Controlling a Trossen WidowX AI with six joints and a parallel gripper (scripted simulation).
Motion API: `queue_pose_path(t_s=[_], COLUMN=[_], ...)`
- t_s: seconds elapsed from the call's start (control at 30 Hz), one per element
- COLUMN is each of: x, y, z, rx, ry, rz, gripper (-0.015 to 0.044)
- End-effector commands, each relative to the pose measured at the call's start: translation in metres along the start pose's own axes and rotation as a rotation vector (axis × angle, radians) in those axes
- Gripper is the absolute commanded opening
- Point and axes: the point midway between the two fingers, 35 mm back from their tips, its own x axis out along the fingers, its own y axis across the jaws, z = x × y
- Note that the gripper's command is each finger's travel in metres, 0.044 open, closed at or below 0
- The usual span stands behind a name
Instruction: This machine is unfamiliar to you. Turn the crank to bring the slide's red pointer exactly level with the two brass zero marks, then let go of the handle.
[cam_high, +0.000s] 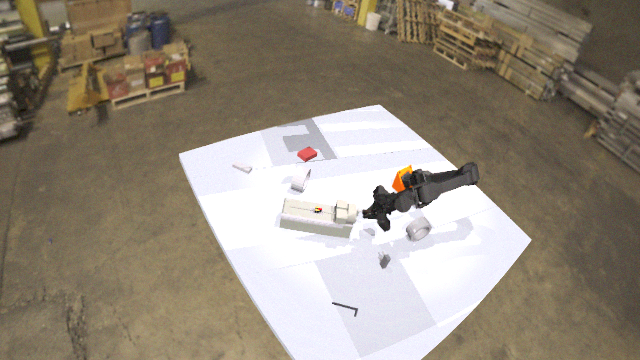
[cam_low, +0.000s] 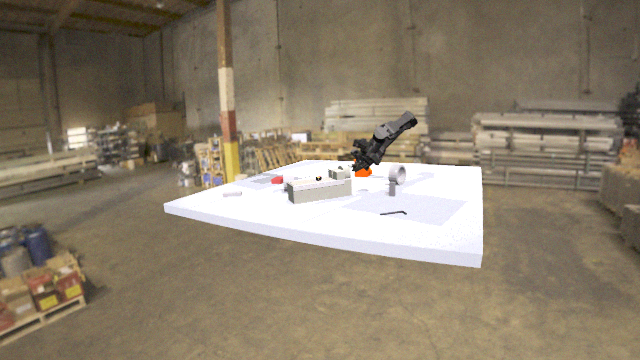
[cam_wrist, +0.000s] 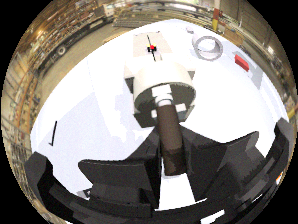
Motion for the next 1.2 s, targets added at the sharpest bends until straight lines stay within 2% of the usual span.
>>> queue_pose_path(t_s=[0.0, 1.17], x=[0.001, 0.022], y=[0.009, 0.026], z=[-0.001, -0.023], rx=[-0.01, -0.009], ry=[0.001, 0.001], rz=[0.018, 0.02], gripper=[0.0, 0.0])
